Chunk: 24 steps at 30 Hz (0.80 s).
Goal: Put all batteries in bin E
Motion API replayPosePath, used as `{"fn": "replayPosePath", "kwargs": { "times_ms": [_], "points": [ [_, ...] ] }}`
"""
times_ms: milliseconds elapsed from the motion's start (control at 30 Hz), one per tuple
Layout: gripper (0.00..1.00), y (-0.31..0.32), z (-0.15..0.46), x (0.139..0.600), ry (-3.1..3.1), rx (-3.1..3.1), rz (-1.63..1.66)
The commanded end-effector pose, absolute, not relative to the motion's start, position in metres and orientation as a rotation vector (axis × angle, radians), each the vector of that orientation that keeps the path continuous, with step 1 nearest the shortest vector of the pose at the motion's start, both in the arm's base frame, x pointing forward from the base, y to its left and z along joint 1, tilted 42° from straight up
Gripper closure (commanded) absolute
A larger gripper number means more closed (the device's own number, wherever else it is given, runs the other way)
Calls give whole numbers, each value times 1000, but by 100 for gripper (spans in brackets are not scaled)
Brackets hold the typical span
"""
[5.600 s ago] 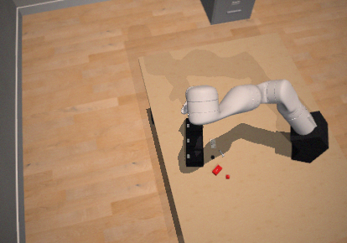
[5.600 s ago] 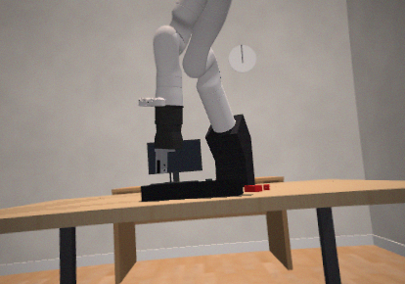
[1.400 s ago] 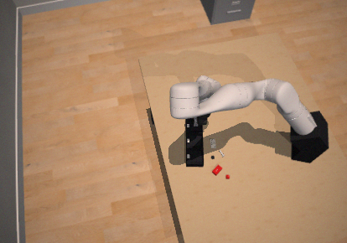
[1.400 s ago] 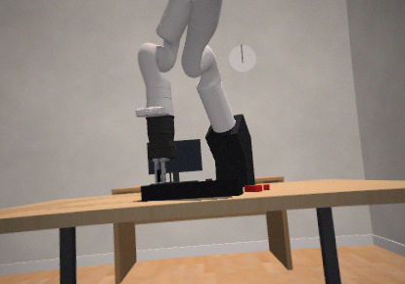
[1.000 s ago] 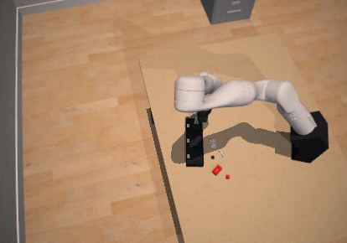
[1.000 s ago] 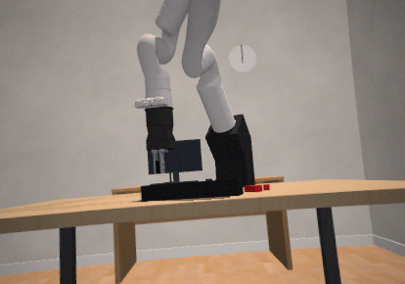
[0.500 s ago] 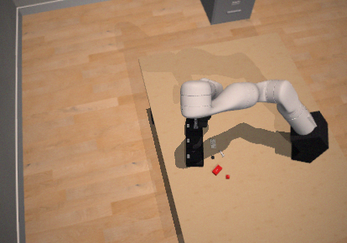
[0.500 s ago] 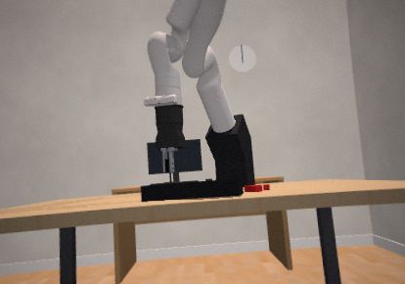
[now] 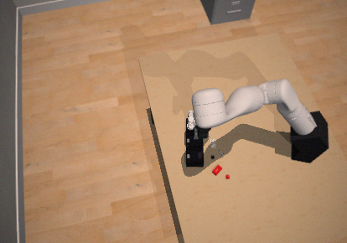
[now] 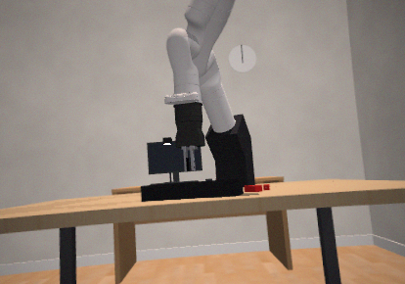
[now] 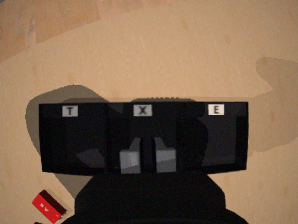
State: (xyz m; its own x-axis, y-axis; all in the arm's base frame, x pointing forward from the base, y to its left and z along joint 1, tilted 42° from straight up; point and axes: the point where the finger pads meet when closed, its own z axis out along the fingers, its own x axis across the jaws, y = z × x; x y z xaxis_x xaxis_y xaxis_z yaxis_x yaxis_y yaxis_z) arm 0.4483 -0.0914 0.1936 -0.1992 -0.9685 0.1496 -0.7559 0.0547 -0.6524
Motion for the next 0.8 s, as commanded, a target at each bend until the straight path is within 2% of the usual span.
{"fn": "replayPosePath", "kwargs": {
  "times_ms": [0,767],
  "points": [
    [69,-86,194,450,1998,-1747,-900],
    [69,-98,158,480,1998,-1747,-900]
  ]
}}
